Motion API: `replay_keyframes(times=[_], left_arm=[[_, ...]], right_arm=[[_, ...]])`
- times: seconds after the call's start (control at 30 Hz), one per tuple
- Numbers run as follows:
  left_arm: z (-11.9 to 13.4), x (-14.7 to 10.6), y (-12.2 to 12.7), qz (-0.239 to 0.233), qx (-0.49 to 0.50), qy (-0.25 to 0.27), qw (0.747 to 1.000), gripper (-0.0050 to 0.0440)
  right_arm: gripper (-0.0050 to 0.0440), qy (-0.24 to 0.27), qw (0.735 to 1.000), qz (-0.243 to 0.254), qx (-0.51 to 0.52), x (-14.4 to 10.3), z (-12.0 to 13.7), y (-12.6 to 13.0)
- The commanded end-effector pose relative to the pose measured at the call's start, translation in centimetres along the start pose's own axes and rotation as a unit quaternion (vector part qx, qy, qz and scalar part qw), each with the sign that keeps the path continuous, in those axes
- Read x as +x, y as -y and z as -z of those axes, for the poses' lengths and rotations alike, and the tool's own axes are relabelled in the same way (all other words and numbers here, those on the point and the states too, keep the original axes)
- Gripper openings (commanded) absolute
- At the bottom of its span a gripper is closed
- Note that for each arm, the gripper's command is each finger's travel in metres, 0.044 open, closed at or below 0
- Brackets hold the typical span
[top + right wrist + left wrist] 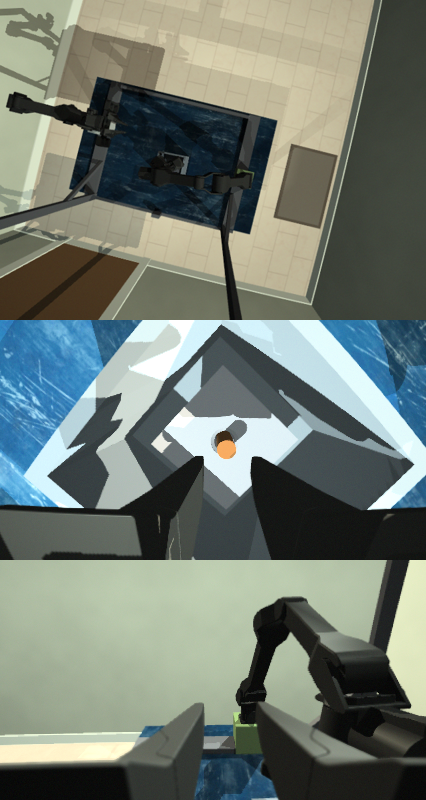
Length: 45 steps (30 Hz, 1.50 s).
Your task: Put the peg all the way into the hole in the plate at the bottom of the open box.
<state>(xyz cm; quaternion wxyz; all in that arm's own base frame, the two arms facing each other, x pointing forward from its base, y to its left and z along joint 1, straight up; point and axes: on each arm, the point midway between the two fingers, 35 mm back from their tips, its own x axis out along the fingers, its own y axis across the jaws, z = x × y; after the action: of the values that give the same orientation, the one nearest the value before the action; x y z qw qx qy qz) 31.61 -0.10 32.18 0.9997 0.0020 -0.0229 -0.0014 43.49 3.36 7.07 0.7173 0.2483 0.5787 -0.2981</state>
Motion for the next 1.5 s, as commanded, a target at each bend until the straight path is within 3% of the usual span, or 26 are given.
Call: replay_keyframes(times=[0.0, 0.07, 0.1, 0.4, 0.67, 0.8, 0.93, 1.23, 1.33, 1.47], left_arm=[[-0.1, -0.2, 0.0, 0.001, 0.002, 0.002, 1.000, 0.0126], [-0.1, -0.2, 0.0, 0.001, 0.002, 0.002, 1.000, 0.0126], [-0.1, -0.2, 0.0, 0.001, 0.002, 0.002, 1.000, 0.0126], [-0.1, -0.2, 0.0, 0.001, 0.002, 0.002, 1.000, 0.0126], [-0.2, -0.2, 0.0, 0.001, 0.000, 0.003, 1.000, 0.0126], [-0.2, -0.2, 0.0, 0.001, -0.001, 0.003, 1.000, 0.0126], [-0.2, -0.2, -0.1, 0.001, -0.003, 0.004, 1.000, 0.0126], [-0.3, -0.2, -0.1, 0.000, -0.003, 0.006, 1.000, 0.0126], [-0.2, -0.1, -0.1, 0.000, -0.003, 0.003, 1.000, 0.0126], [-0.2, -0.1, -0.1, 0.000, -0.004, 0.005, 1.000, 0.0126]], right_arm=[[0.0113, 0.016, 1.000, -0.017, 0.005, -3.1, -1.0, -0.2], [0.0113, 0.016, 1.000, -0.017, 0.005, -4.1, -1.2, -0.2], [0.0113, 0.011, 1.000, -0.010, 0.003, -3.0, -0.9, -0.1], [0.0113, 0.011, 1.000, -0.014, -0.001, -3.5, -0.7, 0.4], [0.0113, 0.069, 0.992, -0.097, -0.042, -6.7, -1.7, 0.5], [0.0113, 0.076, 0.990, -0.105, -0.046, -6.9, -1.9, 0.4], [0.0113, 0.119, 0.979, -0.147, -0.075, -8.8, -2.1, 1.1], [0.0113, 0.256, 0.924, -0.247, -0.141, -14.8, -2.8, 2.8], [0.0113, 0.254, 0.925, -0.248, -0.139, -14.8, -3.2, 2.2], [0.0113, 0.308, 0.898, -0.269, -0.160, -16.8, -2.6, 3.9]])
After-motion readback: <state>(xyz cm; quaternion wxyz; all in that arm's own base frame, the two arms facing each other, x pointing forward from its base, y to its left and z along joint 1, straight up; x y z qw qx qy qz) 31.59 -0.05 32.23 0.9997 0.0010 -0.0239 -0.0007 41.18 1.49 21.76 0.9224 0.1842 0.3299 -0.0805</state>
